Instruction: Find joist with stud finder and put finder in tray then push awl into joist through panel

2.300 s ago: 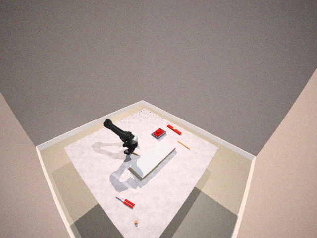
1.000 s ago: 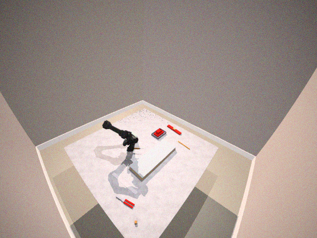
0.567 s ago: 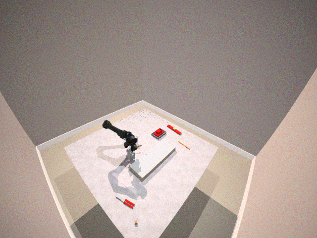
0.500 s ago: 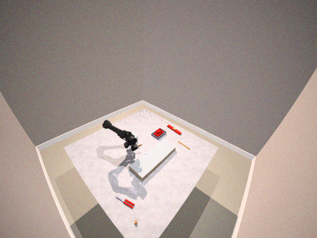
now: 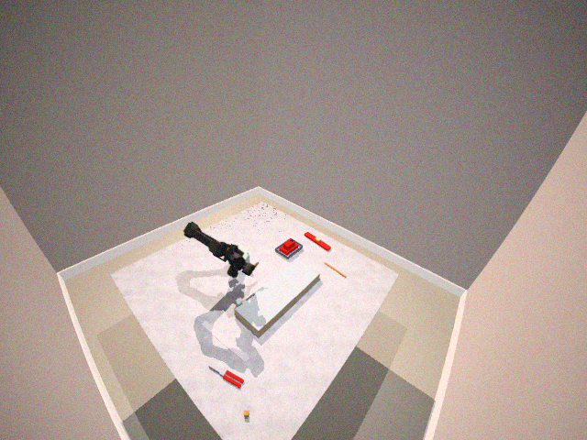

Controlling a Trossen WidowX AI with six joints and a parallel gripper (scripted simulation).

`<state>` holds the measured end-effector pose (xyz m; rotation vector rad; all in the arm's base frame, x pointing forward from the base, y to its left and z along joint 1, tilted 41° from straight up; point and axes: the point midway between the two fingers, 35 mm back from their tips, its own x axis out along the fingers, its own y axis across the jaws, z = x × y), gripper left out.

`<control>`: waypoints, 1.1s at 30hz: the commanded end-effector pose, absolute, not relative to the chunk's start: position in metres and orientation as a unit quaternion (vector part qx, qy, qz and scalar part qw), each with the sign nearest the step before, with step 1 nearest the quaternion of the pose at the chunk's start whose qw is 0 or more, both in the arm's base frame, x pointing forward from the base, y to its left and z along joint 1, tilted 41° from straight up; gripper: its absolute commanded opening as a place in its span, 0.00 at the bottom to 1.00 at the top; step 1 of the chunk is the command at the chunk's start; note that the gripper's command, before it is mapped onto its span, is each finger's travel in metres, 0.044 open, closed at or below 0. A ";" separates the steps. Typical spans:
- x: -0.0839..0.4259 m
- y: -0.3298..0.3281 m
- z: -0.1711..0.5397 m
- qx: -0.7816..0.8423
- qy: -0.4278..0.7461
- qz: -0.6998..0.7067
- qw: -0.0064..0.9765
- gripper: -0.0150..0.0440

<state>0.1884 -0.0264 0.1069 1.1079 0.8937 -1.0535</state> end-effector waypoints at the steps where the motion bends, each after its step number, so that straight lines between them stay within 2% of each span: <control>1: 0.195 -0.020 0.113 0.466 0.417 -0.410 0.664 0.25; 17: 0.212 -0.001 0.131 0.339 0.487 -0.206 0.778 0.25; 33: 0.226 0.017 0.157 0.167 0.472 0.005 0.865 0.25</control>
